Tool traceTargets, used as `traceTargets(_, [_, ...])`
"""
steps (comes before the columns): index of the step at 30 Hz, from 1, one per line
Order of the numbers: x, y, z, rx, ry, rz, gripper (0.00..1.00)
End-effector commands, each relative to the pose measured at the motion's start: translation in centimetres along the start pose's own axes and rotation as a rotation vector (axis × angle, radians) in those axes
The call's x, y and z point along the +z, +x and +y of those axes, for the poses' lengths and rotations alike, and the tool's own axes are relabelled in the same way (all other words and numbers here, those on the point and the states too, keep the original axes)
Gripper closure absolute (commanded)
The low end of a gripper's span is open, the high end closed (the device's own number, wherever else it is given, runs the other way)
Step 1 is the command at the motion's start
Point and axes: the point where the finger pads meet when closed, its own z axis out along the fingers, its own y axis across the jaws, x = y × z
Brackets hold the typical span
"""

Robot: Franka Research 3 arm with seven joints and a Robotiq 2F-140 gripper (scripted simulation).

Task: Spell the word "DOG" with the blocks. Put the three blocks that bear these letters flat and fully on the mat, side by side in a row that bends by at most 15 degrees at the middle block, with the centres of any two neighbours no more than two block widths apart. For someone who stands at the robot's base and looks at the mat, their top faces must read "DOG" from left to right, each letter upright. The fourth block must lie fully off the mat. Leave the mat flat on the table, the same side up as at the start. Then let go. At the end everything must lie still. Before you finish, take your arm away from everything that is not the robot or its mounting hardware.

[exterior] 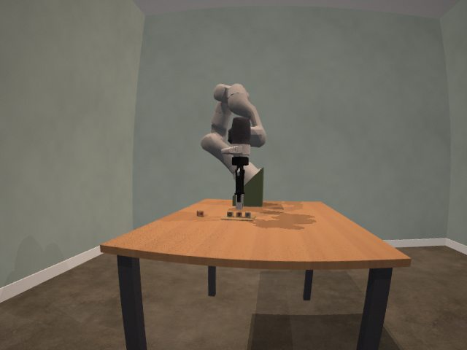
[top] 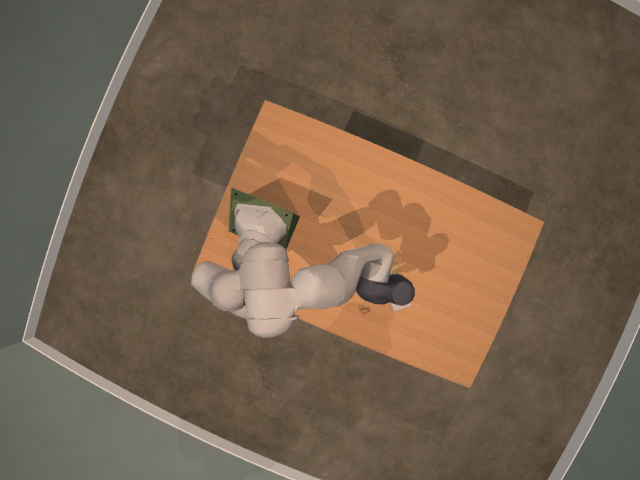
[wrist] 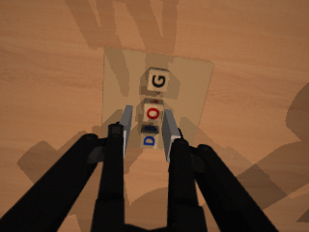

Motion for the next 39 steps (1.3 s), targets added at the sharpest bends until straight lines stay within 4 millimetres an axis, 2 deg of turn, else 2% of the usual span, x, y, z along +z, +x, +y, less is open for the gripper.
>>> traceTargets(1, [-1.1, 0.1, 0.5, 0.001, -0.017, 0.005, 0.75])
traceTargets(2, [-1.1, 0.1, 0.5, 0.001, -0.017, 0.005, 0.75])
traceTargets(10, [-4.8, 0.1, 0.5, 0.001, -0.017, 0.005, 0.75])
traceTargets(16, [-5.4, 0.1, 0.5, 0.001, -0.017, 0.005, 0.75])
traceTargets(17, [-5.4, 0.1, 0.5, 0.001, -0.017, 0.005, 0.0])
traceTargets(39, [-5.4, 0.1, 0.5, 0.001, -0.017, 0.005, 0.0])
